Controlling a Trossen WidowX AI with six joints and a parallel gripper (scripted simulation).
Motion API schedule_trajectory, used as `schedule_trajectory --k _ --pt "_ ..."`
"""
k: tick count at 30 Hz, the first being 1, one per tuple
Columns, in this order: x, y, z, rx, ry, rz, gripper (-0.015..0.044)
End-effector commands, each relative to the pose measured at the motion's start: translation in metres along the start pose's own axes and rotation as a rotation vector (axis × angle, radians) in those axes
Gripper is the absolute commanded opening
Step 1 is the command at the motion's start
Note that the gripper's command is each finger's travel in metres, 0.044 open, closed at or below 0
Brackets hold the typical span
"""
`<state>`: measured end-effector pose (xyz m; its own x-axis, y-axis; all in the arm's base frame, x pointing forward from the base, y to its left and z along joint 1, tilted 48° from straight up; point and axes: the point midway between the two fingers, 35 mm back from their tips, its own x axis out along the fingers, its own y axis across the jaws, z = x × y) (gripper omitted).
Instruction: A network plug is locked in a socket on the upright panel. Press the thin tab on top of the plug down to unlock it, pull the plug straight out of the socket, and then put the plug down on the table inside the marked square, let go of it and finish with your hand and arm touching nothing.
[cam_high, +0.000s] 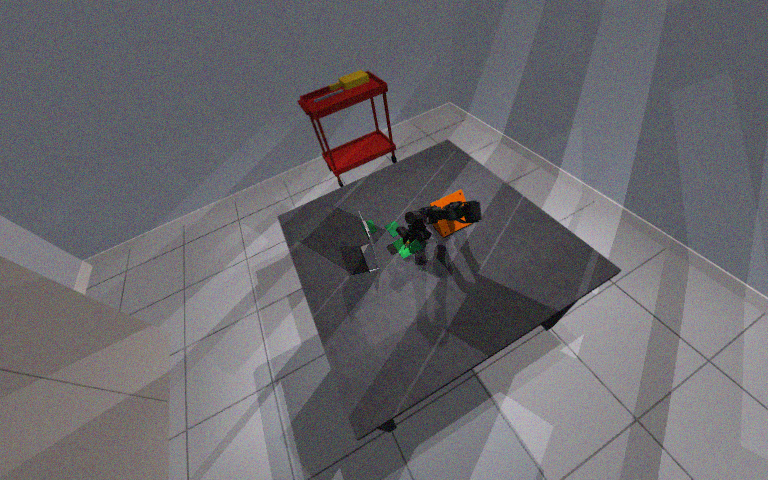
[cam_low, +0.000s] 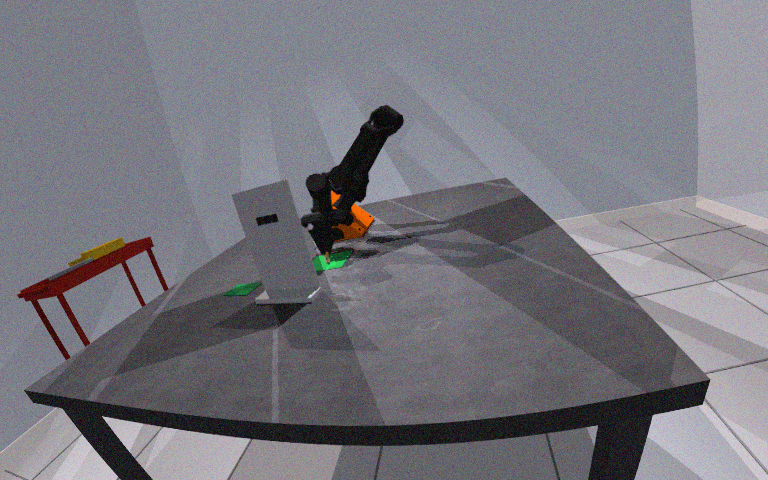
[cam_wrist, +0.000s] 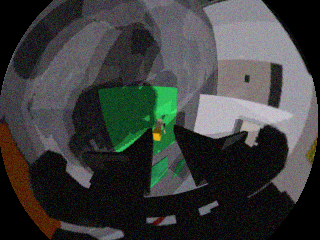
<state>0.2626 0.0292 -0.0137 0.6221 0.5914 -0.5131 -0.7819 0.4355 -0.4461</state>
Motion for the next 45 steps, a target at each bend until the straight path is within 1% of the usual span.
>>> schedule_trajectory --k 1,45 --pt "-0.001 0.0 0.0 -0.002 -0.001 0.001 0.0156" --pt "-0.033 -0.008 -0.006 -0.001 0.013 0.008 0.0156"
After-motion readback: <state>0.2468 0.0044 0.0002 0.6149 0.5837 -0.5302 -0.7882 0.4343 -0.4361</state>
